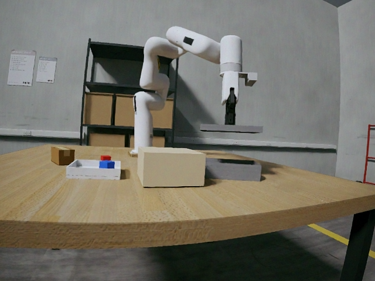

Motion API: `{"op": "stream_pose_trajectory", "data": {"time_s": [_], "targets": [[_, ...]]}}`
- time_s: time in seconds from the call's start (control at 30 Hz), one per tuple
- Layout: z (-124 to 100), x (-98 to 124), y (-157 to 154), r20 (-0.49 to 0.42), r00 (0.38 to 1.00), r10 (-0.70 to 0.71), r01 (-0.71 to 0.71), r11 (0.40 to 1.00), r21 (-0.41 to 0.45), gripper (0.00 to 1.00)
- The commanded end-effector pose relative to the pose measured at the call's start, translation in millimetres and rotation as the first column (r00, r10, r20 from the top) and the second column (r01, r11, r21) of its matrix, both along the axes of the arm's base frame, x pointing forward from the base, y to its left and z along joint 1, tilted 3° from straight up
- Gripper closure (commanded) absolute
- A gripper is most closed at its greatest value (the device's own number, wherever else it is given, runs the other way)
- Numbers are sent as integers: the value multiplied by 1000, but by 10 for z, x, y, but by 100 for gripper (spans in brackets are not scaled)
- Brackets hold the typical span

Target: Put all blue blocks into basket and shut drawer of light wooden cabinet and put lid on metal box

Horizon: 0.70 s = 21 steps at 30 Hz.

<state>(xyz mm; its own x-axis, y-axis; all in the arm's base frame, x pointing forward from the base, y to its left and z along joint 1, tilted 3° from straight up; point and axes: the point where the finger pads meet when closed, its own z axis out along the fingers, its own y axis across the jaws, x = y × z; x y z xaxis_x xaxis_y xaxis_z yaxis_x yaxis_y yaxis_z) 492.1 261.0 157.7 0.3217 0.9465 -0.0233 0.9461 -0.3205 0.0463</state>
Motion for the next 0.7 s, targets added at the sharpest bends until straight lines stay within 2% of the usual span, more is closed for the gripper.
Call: {"op": "stream_pose_trajectory", "data": {"time_s": [0.0,0.67], "targets": [[32,94,48,-29,1000,7,-7,1000,-10,100],[-9,96,47,-30,1000,7,-7,1000,-10,100]]}}
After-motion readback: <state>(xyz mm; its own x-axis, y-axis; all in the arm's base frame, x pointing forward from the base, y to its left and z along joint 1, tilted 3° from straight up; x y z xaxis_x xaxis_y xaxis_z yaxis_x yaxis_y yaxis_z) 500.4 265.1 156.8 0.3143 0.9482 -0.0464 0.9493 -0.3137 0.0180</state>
